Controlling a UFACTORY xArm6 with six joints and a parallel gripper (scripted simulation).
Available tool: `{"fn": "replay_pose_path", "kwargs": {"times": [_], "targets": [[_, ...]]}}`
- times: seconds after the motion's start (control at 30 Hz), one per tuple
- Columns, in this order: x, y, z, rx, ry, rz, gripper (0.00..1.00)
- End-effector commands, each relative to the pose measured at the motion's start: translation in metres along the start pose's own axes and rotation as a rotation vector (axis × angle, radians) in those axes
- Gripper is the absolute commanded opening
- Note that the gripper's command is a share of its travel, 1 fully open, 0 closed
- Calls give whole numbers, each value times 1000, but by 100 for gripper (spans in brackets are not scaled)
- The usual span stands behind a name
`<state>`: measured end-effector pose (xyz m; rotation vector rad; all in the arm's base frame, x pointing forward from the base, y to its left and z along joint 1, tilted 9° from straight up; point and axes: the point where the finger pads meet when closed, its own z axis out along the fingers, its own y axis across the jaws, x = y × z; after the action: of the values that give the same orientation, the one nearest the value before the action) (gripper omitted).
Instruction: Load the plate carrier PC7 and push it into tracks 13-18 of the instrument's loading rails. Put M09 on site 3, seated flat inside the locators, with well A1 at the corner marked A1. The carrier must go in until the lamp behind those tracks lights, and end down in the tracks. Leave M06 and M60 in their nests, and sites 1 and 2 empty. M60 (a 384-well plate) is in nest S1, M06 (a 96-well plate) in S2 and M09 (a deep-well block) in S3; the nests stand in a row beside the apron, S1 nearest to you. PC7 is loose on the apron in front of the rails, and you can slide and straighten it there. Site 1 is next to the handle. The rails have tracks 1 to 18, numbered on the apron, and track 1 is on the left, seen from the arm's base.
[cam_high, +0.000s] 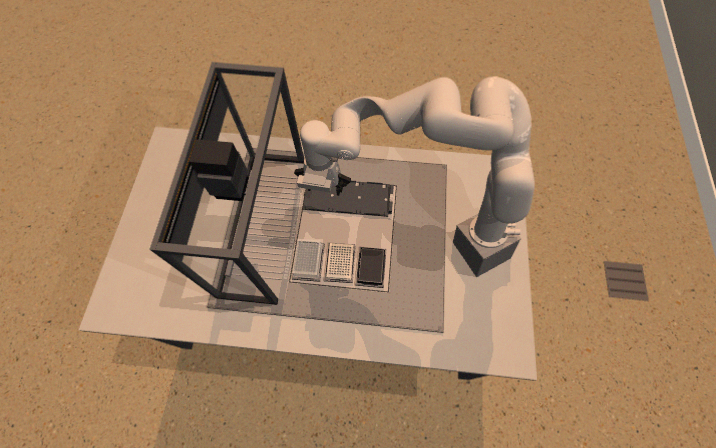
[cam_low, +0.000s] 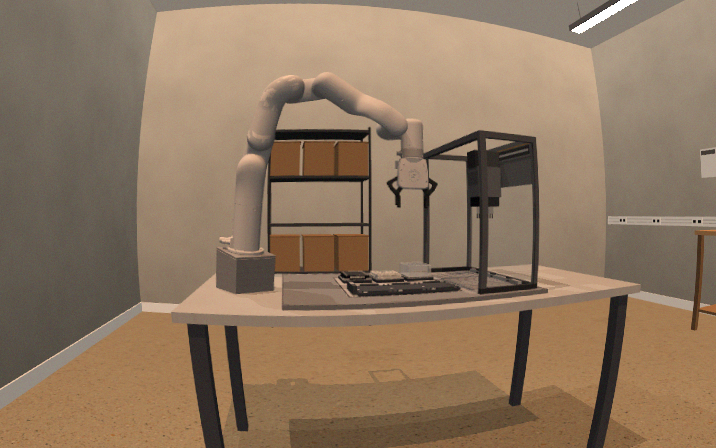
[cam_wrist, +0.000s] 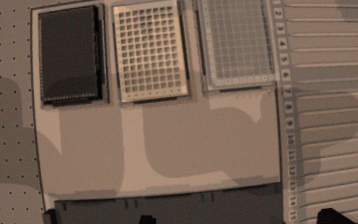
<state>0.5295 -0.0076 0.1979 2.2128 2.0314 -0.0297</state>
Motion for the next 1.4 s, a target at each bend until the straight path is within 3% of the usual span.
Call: {"fn": "replay_pose_path", "kwargs": {"times": [0.0,1.37], "targets": [[18,11,8,-4,-1,-4,100],[161,45,91,-16,-15,-108,100]]}}
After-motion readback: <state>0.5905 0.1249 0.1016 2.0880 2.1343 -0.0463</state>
